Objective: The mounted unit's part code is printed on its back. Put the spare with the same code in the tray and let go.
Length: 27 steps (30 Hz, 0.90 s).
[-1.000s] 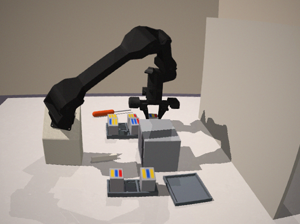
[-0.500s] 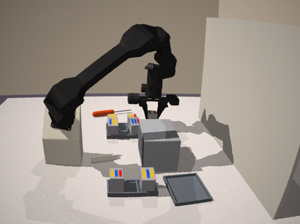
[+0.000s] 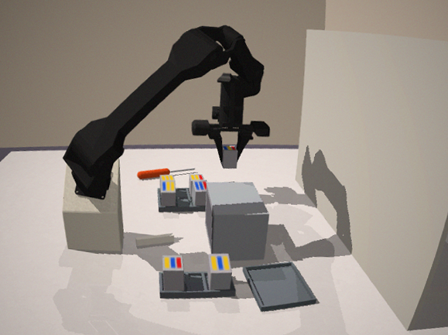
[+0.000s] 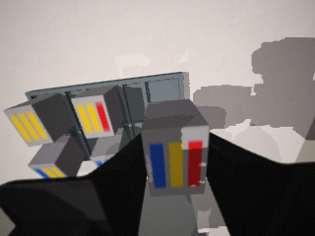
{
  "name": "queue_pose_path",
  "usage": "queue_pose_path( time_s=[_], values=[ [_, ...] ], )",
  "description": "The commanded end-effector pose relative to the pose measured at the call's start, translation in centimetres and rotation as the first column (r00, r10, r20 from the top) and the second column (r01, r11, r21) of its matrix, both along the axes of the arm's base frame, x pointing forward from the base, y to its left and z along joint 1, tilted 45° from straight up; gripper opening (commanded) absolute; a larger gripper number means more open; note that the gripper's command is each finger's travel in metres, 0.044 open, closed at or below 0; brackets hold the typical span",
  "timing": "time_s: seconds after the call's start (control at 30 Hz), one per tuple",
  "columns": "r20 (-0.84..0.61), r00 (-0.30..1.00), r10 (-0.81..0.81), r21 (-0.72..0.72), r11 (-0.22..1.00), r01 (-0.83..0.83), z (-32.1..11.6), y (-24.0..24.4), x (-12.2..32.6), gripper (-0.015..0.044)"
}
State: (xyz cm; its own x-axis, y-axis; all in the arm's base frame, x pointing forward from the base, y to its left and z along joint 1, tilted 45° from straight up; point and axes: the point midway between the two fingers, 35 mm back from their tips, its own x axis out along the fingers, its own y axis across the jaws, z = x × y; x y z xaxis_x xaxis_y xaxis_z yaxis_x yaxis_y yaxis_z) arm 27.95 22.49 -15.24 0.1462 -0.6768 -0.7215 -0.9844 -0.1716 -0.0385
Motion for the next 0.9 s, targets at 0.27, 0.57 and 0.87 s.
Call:
queue_pose_path(
  time_s=[0.27,0.57,0.87],
  values=[
    [0.005,1.000,-0.003,0.014,1.000,0.003,3.0,4.0,-0.2,0.0000],
    [0.002,1.000,-0.007,0.013,1.000,0.007,4.9,5.8,-0.6,0.0000],
    [-0.006,1.000,-0.002,0.031,1.000,0.002,8.4,3.8,2.2,0.0000]
  ],
)
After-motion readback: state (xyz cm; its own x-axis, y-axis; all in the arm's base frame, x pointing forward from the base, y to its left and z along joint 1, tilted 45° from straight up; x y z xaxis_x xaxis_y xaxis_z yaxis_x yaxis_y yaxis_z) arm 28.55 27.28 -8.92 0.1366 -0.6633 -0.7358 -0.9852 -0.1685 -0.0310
